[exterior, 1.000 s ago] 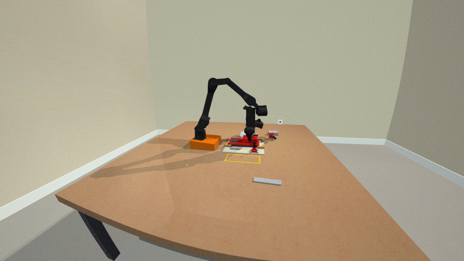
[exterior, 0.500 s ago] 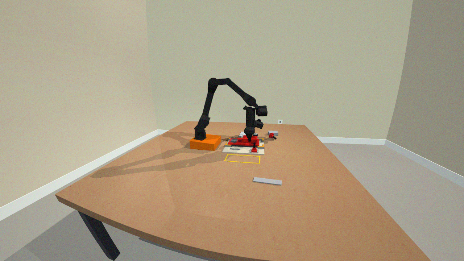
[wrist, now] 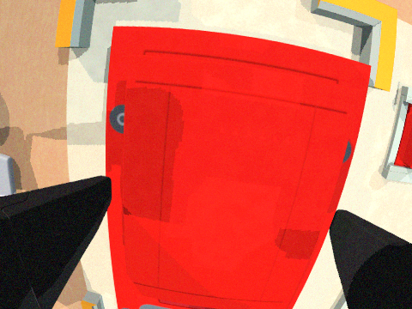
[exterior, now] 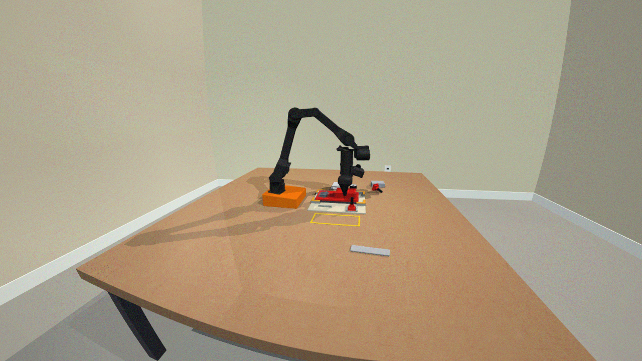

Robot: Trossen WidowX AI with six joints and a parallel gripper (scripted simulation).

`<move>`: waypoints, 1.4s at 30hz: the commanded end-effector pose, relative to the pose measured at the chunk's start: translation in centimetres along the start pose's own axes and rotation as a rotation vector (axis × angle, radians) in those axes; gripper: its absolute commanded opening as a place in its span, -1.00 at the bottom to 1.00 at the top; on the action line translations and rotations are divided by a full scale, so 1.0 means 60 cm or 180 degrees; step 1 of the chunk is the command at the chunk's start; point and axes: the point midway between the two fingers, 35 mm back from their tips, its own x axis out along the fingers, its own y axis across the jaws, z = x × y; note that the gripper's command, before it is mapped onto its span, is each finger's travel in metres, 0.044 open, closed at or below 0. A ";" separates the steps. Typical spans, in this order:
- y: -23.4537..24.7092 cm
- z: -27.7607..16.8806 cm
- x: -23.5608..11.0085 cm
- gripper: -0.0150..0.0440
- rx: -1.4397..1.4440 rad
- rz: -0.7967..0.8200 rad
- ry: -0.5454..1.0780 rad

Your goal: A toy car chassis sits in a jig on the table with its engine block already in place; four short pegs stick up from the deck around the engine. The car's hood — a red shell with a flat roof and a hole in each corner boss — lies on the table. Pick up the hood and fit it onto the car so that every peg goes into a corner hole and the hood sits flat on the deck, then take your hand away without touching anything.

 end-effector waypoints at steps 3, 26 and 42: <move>0.002 0.005 -0.071 1.00 -0.0001 -0.0010 -0.0030; 0.002 0.002 -0.115 1.00 -0.0001 -0.0020 -0.0025; 0.002 0.002 -0.115 1.00 -0.0001 -0.0020 -0.0025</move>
